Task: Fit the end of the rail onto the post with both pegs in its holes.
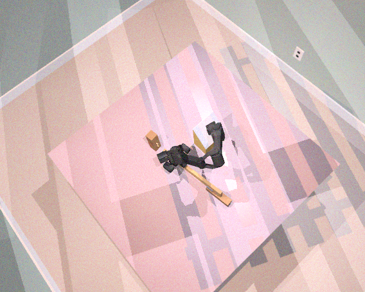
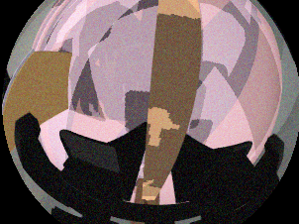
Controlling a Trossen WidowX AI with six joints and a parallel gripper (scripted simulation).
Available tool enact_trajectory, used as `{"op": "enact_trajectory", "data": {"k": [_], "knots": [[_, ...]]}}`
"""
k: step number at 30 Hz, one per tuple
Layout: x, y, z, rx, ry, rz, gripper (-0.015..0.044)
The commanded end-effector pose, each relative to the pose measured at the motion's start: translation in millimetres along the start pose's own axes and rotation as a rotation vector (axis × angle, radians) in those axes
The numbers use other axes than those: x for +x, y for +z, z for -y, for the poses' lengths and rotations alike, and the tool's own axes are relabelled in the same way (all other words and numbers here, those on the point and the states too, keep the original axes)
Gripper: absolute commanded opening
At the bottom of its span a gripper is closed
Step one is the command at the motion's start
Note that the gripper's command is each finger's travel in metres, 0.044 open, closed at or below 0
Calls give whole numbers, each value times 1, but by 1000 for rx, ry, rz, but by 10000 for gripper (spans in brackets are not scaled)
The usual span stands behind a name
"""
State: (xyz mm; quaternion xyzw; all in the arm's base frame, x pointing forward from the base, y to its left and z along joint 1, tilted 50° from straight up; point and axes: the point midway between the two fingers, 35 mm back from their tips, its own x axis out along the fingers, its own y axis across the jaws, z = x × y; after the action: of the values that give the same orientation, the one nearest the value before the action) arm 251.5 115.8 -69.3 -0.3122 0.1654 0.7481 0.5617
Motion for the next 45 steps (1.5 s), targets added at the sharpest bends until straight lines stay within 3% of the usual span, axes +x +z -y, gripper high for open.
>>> {"op": "enact_trajectory", "data": {"k": [1, 45], "knots": [[-5, -1, 3, -1, -13, 1, 0], [-21, -1, 3, -1, -13, 0, 0]]}}
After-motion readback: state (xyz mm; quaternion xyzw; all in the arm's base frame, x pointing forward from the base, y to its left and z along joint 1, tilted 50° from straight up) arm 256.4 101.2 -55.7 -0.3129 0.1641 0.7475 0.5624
